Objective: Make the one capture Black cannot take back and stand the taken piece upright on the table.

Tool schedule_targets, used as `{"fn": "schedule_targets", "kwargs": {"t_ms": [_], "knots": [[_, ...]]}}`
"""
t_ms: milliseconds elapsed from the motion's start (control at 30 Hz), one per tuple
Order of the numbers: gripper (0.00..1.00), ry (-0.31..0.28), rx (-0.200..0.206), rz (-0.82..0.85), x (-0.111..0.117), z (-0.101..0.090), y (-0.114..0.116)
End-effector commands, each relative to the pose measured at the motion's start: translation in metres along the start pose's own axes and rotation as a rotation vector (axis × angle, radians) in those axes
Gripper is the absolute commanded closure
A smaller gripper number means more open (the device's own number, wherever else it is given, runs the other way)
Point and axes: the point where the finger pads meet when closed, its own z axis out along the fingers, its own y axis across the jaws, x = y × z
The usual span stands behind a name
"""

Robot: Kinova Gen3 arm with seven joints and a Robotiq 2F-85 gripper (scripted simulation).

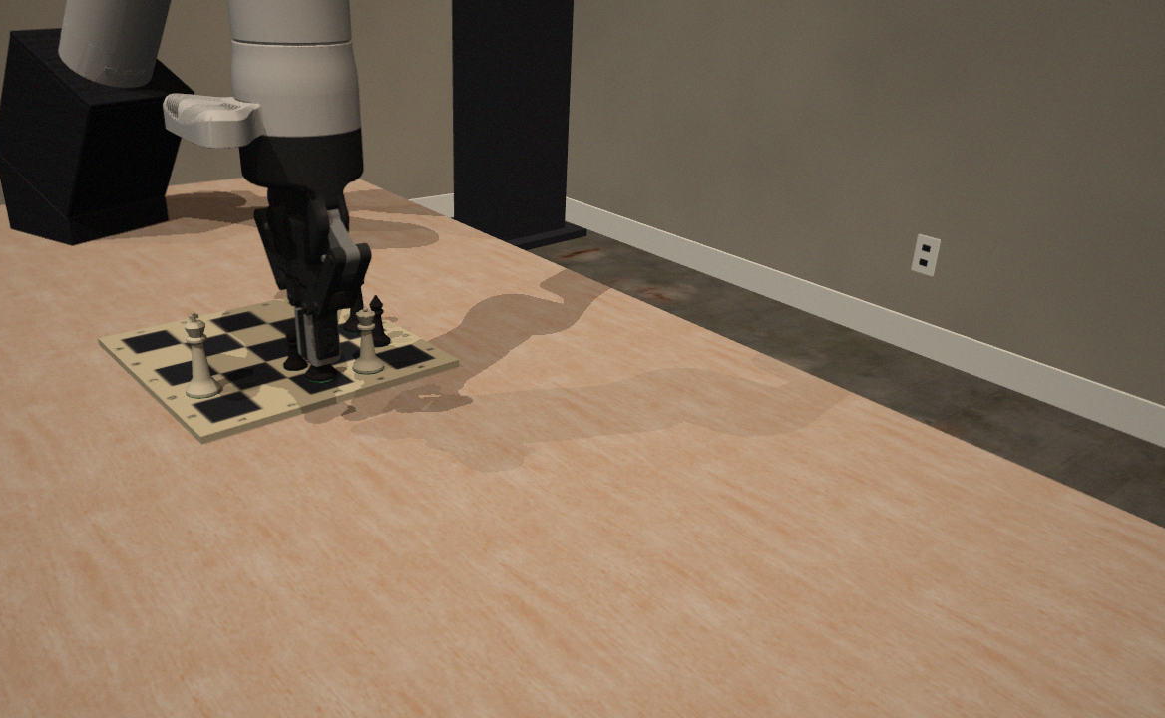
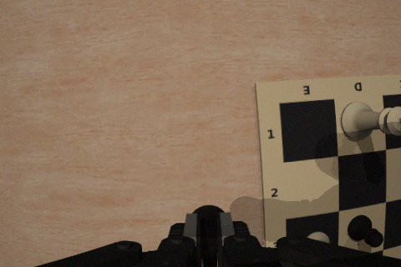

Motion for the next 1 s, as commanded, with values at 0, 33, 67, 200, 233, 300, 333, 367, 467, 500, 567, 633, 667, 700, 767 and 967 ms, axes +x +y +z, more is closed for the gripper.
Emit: {"fn": "schedule_targets", "kwargs": {"t_ms": [0, 33, 67, 200, 233, 300, 333, 367, 467, 500, 567, 633, 667, 700, 767, 967], "knots": [[1.00, 0.006, -0.012, 0.004, 0.005, 0.015, 0.004], [1.00, 0.006, -0.012, 0.004, 0.005, 0.019, 0.005], [1.00, 0.006, -0.012, 0.004, 0.005, 0.023, 0.005], [1.00, 0.006, -0.012, 0.004, 0.005, 0.035, 0.005], [1.00, 0.006, -0.012, 0.004, 0.005, 0.037, 0.005], [1.00, 0.006, -0.012, 0.004, 0.005, 0.039, 0.005], [1.00, 0.006, -0.012, 0.004, 0.005, 0.040, 0.005], [1.00, 0.006, -0.012, 0.004, 0.005, 0.040, 0.005], [1.00, 0.006, -0.012, 0.004, 0.005, 0.040, 0.005], [1.00, 0.006, -0.012, 0.004, 0.005, 0.040, 0.005], [1.00, 0.006, -0.012, 0.004, 0.005, 0.040, 0.005], [1.00, 0.006, -0.012, 0.004, 0.005, 0.040, 0.005], [1.00, 0.006, -0.012, 0.004, 0.005, 0.040, 0.005], [1.00, 0.006, -0.012, 0.004, 0.005, 0.040, 0.005], [1.00, 0.006, -0.012, 0.004, 0.005, 0.040, 0.005], [1.00, 0.006, -0.012, 0.004, 0.005, 0.040, 0.005]]}}
